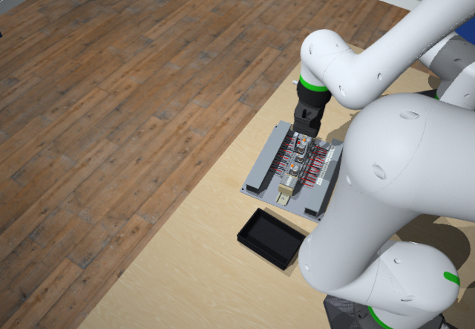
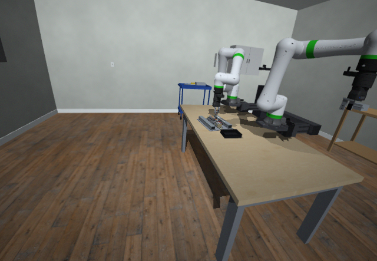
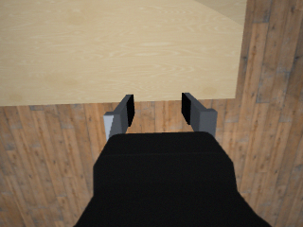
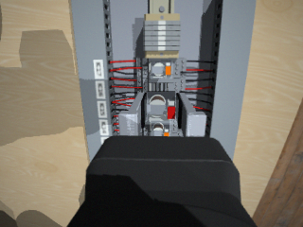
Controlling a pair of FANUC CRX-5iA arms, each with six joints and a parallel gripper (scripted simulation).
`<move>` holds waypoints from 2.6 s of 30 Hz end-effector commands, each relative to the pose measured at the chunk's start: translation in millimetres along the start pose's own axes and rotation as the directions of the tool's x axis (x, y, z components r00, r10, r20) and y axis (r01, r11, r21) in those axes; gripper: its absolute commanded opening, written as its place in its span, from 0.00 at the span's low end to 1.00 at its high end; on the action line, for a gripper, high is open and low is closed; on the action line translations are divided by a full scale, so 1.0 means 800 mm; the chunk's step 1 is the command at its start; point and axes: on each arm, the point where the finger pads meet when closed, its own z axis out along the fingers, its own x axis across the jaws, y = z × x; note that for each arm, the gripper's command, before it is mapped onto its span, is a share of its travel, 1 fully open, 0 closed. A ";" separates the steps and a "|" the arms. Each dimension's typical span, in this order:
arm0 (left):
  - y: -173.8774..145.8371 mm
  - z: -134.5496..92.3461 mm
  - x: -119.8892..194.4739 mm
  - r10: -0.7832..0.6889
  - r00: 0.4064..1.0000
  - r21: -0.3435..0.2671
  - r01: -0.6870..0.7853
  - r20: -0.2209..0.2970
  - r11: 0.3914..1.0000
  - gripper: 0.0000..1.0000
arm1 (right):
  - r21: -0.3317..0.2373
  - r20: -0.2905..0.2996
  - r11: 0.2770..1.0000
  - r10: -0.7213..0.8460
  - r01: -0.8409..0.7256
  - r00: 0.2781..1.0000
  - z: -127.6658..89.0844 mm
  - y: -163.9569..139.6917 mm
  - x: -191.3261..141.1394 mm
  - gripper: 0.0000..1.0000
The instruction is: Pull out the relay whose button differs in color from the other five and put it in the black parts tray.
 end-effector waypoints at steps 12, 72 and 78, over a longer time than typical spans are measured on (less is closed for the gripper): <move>0.000 -0.001 0.000 0.000 1.000 -0.002 0.000 0.000 1.000 1.00 | 0.001 -0.001 1.000 0.000 0.000 1.000 -0.001 -0.038 -0.002 0.00; 0.000 -0.001 0.000 0.000 1.000 -0.002 0.000 0.000 1.000 1.00 | 0.001 -0.001 1.000 0.000 0.000 1.000 -0.001 -0.325 -0.022 0.00; 0.000 -0.001 0.000 0.000 1.000 -0.002 0.000 0.000 1.000 1.00 | 0.001 -0.001 1.000 0.000 0.000 1.000 -0.001 -0.327 -0.022 0.00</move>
